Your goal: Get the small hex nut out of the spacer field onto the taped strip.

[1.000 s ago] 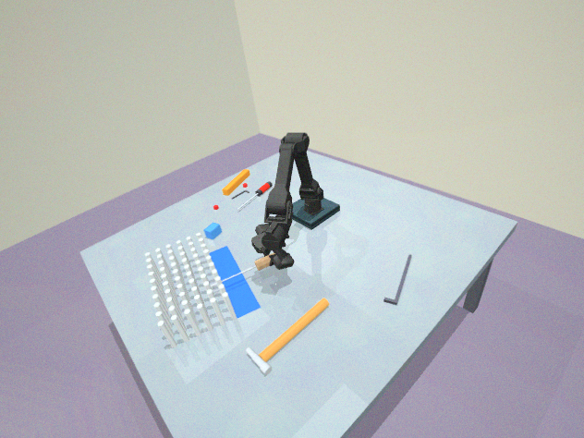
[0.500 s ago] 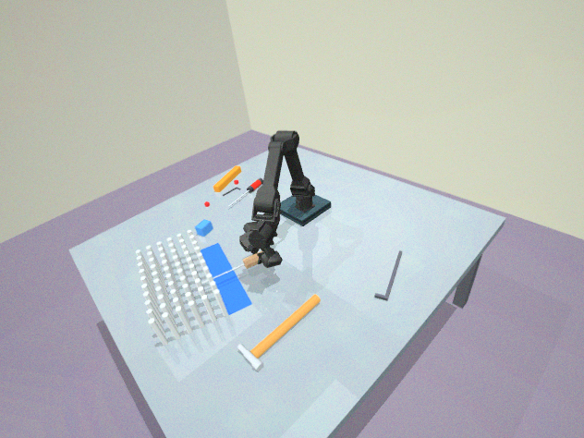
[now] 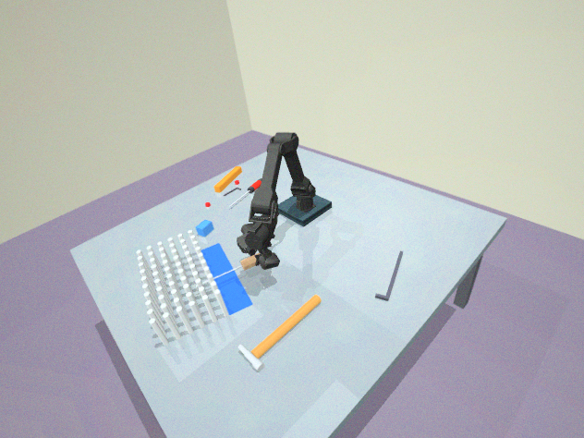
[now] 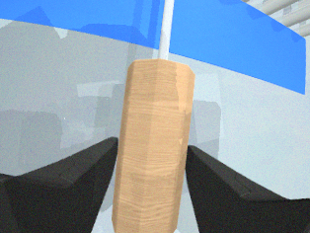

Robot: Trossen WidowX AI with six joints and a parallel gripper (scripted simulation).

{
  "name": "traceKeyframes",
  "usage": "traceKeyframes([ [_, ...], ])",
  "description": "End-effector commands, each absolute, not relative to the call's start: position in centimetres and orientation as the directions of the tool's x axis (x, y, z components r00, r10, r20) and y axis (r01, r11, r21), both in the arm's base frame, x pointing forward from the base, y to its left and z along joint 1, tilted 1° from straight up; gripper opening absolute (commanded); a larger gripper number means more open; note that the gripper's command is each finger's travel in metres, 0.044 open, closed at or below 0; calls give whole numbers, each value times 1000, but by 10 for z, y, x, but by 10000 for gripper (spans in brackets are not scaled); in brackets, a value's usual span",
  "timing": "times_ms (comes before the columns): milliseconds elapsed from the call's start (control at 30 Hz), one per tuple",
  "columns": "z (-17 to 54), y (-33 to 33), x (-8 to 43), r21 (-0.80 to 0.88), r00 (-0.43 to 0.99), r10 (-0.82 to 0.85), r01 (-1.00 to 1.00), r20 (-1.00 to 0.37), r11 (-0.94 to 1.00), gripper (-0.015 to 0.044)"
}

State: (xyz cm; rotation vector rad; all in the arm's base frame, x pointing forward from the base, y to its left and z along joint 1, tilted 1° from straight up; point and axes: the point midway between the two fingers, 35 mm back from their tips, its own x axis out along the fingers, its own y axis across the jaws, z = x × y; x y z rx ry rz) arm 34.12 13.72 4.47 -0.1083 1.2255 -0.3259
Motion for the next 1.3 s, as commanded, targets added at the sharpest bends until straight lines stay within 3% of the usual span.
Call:
traceKeyframes([
  [0,46,137,347,-253,305,-301,187,-904,949,0],
  [1267,46,132,374,-253,308,-301,187,-903,949,0],
])
